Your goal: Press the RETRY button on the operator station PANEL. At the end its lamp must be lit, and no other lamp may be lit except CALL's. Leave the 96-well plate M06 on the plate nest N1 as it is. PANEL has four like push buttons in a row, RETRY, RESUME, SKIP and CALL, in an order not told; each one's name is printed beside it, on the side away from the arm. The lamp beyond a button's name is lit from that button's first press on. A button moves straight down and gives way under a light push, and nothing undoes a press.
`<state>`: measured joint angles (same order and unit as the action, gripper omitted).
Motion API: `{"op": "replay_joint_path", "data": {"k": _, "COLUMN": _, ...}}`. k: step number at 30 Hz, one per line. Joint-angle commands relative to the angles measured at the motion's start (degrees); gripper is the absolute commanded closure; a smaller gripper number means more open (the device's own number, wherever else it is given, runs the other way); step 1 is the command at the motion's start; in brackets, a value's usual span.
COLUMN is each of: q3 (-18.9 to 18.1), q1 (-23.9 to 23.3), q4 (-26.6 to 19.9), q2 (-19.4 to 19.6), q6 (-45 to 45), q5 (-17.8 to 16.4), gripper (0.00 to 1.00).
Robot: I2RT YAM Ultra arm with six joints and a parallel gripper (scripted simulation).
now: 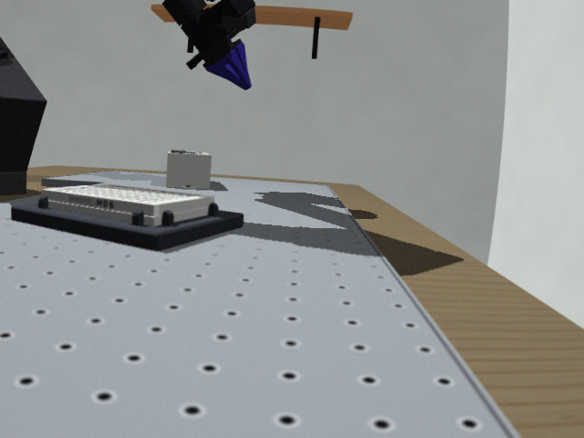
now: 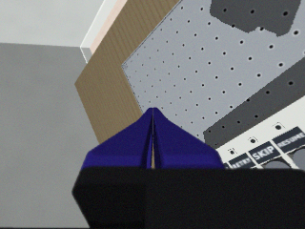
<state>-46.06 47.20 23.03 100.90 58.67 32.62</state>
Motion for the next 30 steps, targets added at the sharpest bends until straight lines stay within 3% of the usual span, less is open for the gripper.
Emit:
{"op": "replay_joint_path", "data": {"k": 1, "q3": -2.6, "q1": 1.2, "q4": -6.9, "q2": 1.0, "q6": -1.9, "q5": -0.3, "gripper": 1.0}}
{"op": "replay_joint_path", "data": {"k": 4, "q3": -3.2, "q1": 1.5, "q4": -8.5, "q2": 1.4, "q6": -2.5, "q5": -0.2, "gripper": 1.0}}
{"op": "replay_joint_path", "data": {"k": 8, "q3": -6.3, "q1": 2.1, "q4": -16.0, "q2": 2.8, "q6": -4.8, "q5": -0.8, "gripper": 1.0}}
{"op": "replay_joint_path", "data": {"k": 19, "q3": -12.2, "q1": 3.5, "q4": -30.1, "q2": 5.7, "q6": -8.5, "q5": -0.8, "gripper": 1.0}}
{"op": "replay_joint_path", "data": {"k": 21, "q3": -12.2, "q1": 3.5, "q4": -30.1, "q2": 5.7, "q6": -8.5, "q5": -0.8, "gripper": 1.0}}
{"op": "replay_joint_path", "data": {"k": 30, "q3": -18.5, "q1": 4.9, "q4": -45.0, "q2": 8.5, "q6": -12.6, "q5": -1.1, "gripper": 1.0}}
